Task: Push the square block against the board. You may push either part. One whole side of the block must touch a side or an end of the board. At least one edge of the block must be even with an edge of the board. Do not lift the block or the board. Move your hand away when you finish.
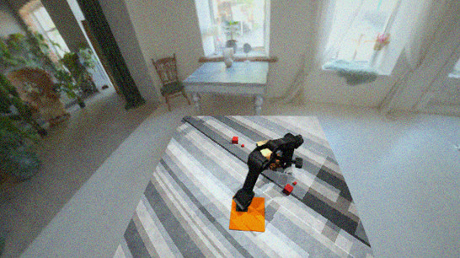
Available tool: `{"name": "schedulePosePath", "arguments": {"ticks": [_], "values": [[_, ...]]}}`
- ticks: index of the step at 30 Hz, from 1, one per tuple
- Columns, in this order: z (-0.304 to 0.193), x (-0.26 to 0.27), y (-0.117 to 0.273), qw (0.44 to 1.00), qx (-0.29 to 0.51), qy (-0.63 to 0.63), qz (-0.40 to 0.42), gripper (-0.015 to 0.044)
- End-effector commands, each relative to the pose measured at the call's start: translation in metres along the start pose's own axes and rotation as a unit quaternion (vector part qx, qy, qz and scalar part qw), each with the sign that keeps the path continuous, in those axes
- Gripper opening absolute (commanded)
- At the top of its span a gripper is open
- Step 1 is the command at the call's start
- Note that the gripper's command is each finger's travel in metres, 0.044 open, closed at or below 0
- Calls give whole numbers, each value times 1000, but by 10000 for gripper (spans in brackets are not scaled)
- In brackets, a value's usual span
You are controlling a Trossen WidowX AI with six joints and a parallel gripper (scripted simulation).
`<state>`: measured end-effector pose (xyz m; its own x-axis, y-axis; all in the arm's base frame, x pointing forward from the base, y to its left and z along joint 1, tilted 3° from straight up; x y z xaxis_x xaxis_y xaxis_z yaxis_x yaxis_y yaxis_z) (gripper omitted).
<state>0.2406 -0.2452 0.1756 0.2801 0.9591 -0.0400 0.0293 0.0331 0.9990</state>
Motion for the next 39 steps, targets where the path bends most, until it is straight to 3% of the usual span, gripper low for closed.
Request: {"name": "schedulePosePath", "arguments": {"ticks": [1,13,26,33,39], "values": [[13,-2,2,999,-1,-48,0,0],[60,-3,6,968,0,-253,2,0],[107,3,4,887,1,-462,4,0],[112,4,3,874,2,-485,4,0],[112,4,-50,874,2,-485,4,0]]}}
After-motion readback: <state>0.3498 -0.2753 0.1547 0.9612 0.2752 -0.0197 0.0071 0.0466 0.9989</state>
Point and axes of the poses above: the point midway between the two fingers, 35 mm back from their tips, its own y axis back along the fingers, its own x axis across the jaws, z = x × y, the point moved 10 cm from there along y, back along the fingers, and after that the axes turned 3 degrees about -y, right-handed, at the moved point
